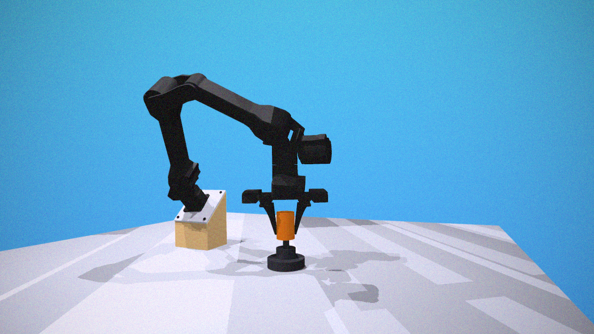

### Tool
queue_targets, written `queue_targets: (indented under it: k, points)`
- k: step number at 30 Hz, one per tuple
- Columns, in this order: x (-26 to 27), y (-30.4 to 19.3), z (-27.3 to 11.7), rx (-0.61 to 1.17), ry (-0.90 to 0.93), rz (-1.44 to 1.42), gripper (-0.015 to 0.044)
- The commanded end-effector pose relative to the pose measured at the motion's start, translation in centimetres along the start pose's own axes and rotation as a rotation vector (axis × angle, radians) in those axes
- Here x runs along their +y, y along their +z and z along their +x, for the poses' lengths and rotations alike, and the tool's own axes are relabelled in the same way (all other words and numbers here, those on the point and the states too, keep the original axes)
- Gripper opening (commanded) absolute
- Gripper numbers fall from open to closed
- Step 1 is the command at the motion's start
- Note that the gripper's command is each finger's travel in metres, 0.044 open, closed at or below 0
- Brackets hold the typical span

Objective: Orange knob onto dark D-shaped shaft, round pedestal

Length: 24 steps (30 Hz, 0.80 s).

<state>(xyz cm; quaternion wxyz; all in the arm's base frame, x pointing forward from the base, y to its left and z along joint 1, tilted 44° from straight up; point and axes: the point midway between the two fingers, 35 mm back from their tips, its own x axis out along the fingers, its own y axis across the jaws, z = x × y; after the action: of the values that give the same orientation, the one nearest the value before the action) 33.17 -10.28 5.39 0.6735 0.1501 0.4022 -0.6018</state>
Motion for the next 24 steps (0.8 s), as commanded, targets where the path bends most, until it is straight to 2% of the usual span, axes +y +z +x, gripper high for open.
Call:
queue_targets:
  k: [1,4,24]
  points:
    - [0.1,0.11,-0.15,-0.003,0.002,0.085,0.0]
    - [0.13,0.08,-0.03,-0.003,0.002,0.169,0.0]
    - [0.07,0.05,-0.14,-0.003,0.002,0.169,0.0]
